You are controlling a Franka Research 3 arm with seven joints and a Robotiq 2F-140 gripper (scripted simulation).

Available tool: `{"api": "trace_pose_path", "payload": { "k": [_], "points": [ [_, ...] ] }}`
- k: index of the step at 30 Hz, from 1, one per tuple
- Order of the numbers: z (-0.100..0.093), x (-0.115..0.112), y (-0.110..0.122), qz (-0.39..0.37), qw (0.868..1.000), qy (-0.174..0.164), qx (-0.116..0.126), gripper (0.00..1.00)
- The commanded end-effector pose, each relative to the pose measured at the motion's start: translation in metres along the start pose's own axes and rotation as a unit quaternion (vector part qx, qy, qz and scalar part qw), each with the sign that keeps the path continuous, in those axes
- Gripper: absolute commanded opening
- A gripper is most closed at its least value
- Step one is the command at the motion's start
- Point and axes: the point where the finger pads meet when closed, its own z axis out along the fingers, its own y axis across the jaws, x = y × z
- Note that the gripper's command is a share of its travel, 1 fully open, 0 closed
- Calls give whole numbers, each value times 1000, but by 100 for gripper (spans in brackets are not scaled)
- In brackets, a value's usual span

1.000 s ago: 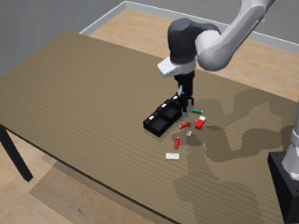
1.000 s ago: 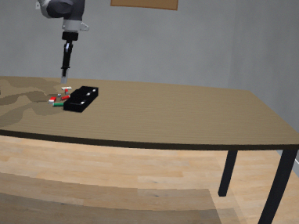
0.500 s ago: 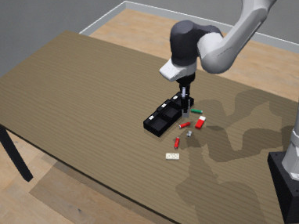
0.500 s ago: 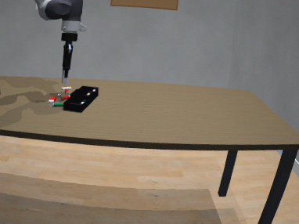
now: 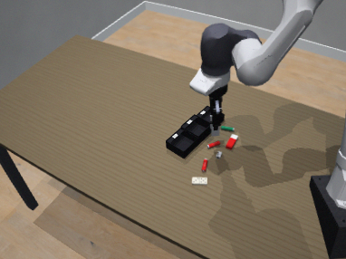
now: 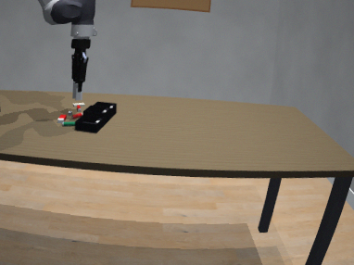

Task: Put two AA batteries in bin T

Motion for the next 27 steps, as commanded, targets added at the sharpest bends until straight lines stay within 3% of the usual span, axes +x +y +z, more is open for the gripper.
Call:
{"api": "trace_pose_path", "payload": {
  "k": [1,16,27],
  "points": [
    [-2,4,0,-77,997,11,8,17],
    [-2,3,-1,-178,984,24,17,17],
    [-2,3,-1,-181,983,25,18,17]
  ]
}}
